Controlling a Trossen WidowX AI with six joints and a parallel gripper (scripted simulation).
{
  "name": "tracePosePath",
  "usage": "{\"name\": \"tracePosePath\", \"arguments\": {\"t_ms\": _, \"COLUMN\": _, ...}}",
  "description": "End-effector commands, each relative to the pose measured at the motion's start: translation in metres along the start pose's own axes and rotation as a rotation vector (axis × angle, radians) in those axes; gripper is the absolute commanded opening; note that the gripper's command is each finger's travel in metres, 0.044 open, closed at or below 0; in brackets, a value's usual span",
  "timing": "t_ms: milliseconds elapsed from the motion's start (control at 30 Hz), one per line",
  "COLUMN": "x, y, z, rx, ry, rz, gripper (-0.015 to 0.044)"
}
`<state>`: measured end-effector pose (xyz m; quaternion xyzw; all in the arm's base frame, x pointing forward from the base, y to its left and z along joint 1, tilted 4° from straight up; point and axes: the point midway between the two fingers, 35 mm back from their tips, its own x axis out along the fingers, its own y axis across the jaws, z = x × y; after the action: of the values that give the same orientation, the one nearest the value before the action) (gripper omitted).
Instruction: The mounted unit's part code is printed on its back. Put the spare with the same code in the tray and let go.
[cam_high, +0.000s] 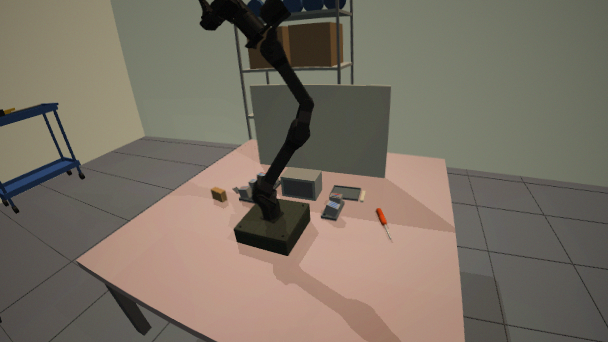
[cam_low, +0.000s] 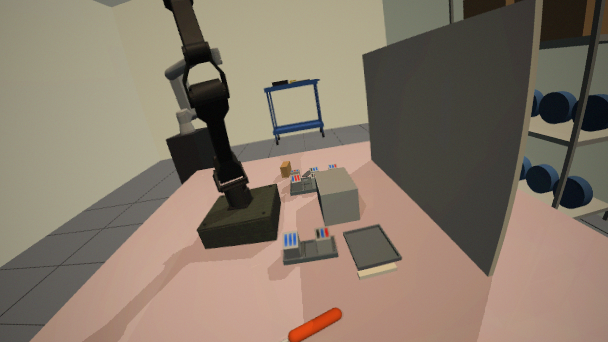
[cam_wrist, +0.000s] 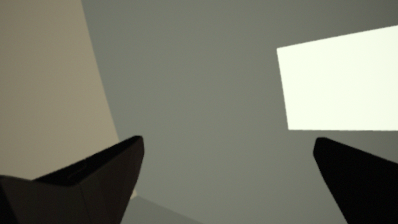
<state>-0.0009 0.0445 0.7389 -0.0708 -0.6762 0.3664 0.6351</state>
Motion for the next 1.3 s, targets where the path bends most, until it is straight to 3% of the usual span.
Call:
{"name": "tracePosePath", "arguments": {"t_ms": 0, "x": 0.016, "y": 0.043, "z": 0.000, "rx": -0.025, "ry": 0.043, "rz": 0.105, "gripper": 0.0440}}
{"name": "tracePosePath", "arguments": {"t_ms": 367, "x": 0.040, "y": 0.164, "z": -0.059, "rx": -0.017, "ry": 0.320, "rz": 0.383, "gripper": 0.0440}}
{"name": "tracePosePath", "arguments": {"t_ms": 667, "x": 0.020, "y": 0.243, "z": -0.146, "rx": 0.013, "ry": 0.609, "rz": 0.570, "gripper": 0.0440}}
{"name": "tracePosePath", "arguments": {"t_ms": 1067, "x": -0.057, "y": 0.295, "z": -0.275, "rx": 0.131, "ry": 1.112, "rz": 0.667, "gripper": 0.0440}}
{"name": "tracePosePath", "arguments": {"t_ms": 1267, "x": -0.129, "y": 0.300, "z": -0.345, "rx": 0.227, "ry": 1.448, "rz": 0.652, "gripper": 0.0440}}
